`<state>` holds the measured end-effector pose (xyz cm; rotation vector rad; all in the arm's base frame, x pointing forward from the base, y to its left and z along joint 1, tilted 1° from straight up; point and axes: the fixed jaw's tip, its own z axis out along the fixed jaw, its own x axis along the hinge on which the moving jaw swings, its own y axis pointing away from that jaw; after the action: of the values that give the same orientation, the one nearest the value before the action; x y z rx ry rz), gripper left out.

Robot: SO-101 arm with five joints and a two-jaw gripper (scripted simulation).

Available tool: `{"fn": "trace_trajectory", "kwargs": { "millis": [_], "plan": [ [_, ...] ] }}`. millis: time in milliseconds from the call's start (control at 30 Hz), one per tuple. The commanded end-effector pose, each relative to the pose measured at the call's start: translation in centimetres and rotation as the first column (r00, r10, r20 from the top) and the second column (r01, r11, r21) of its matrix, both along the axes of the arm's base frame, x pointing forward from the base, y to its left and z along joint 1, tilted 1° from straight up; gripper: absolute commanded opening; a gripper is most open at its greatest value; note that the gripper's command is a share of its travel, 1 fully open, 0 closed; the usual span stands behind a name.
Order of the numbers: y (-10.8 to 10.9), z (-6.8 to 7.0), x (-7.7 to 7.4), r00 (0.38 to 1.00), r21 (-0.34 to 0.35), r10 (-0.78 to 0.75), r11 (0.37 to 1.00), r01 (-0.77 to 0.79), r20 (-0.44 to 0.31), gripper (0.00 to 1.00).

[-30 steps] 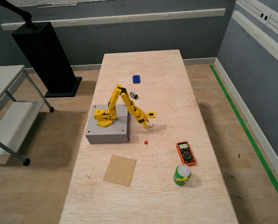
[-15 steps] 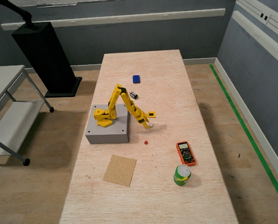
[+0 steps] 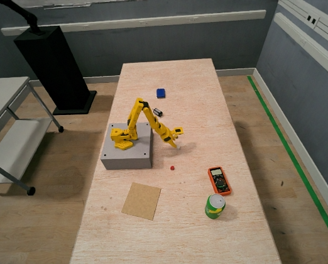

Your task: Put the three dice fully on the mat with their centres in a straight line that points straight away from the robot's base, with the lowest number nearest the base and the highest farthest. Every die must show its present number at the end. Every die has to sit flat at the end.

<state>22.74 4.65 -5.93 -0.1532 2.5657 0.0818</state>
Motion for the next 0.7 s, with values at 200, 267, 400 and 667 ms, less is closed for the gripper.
{"fn": "trace_trajectory", "kwargs": {
  "millis": [200,267,400,667],
  "plan": [
    [3.5,-0.3,-0.8,0.987,-0.008,0.163,0.987,-0.163,-0.015,0.25],
    [4.1,-0.3,-1.0,0.982,-0.009,0.191,0.982,-0.191,-0.014,0.25],
    [4.8,-0.3,-1.2,0.975,-0.009,0.224,0.975,-0.224,-0.014,0.25],
    [5.0,-0.3,-1.3,0.972,-0.013,0.236,0.972,-0.236,-0.014,0.25]
  ]
}}
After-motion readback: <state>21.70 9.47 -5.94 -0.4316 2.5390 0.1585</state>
